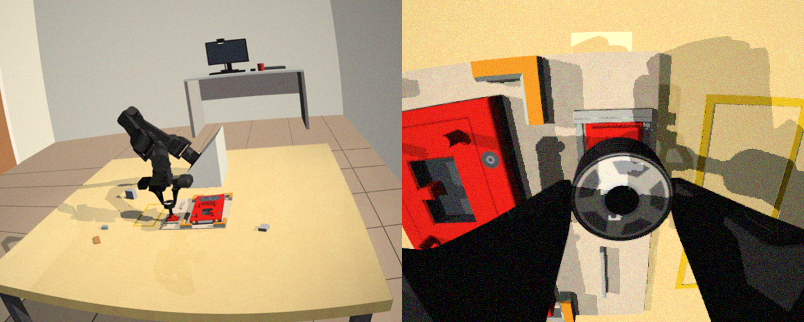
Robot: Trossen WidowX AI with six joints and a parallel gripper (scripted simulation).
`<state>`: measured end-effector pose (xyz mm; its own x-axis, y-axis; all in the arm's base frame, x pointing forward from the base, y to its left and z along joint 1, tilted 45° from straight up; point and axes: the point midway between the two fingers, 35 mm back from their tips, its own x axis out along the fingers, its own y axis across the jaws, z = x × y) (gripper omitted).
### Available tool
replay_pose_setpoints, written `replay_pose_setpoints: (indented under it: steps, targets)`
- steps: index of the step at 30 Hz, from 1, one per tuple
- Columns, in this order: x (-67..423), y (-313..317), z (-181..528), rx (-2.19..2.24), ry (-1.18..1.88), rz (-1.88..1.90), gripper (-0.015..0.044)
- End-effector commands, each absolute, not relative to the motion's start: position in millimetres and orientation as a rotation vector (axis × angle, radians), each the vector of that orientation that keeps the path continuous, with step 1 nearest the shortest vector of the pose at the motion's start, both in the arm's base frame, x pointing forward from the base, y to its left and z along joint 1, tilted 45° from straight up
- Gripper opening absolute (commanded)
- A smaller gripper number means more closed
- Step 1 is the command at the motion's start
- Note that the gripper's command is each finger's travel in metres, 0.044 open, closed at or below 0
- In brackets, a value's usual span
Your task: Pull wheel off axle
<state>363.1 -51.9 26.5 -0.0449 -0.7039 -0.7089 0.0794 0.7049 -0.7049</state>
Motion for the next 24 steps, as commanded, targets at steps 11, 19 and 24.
replay_pose_setpoints:
  steps: [11, 19, 24]
  targets:
    - [363.9, -40.7, 37.3, -0.534, 1.493, -0.686, 0.0]
    - [363.4, -31.8, 49.1, -0.541, 1.494, -0.684, 0.0]
    - [355.9, -41.4, 62.0, -0.54, 1.495, -0.683, 0.0]
